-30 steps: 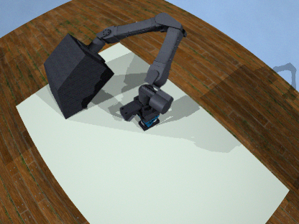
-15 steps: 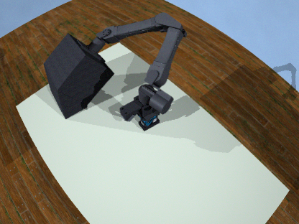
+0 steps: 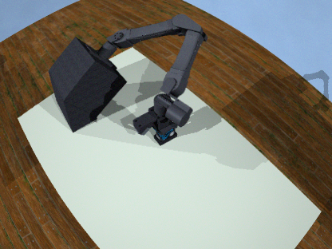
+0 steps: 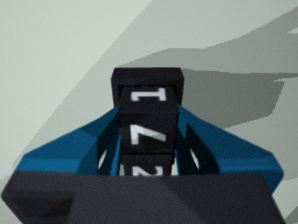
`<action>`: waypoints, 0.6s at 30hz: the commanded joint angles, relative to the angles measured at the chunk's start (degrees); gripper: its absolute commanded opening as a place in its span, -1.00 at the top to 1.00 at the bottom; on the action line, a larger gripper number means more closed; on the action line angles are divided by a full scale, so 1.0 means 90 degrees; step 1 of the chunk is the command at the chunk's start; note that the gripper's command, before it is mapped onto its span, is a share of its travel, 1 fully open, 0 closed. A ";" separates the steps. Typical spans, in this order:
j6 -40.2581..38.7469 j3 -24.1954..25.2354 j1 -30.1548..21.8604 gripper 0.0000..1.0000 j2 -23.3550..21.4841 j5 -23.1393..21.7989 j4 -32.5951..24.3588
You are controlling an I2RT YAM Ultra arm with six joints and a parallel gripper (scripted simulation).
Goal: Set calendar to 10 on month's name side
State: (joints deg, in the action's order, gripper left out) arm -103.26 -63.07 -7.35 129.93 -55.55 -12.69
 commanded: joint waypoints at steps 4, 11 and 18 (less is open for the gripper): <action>-0.0006 -0.0002 0.0046 0.45 -0.0022 0.0046 0.0003; -0.0006 -0.0002 0.0046 0.45 -0.0022 0.0046 0.0003; 0.0149 -0.0028 0.0136 0.45 -0.0082 0.0031 -0.0209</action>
State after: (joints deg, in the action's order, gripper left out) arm -102.96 -63.11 -7.33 129.73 -55.53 -13.23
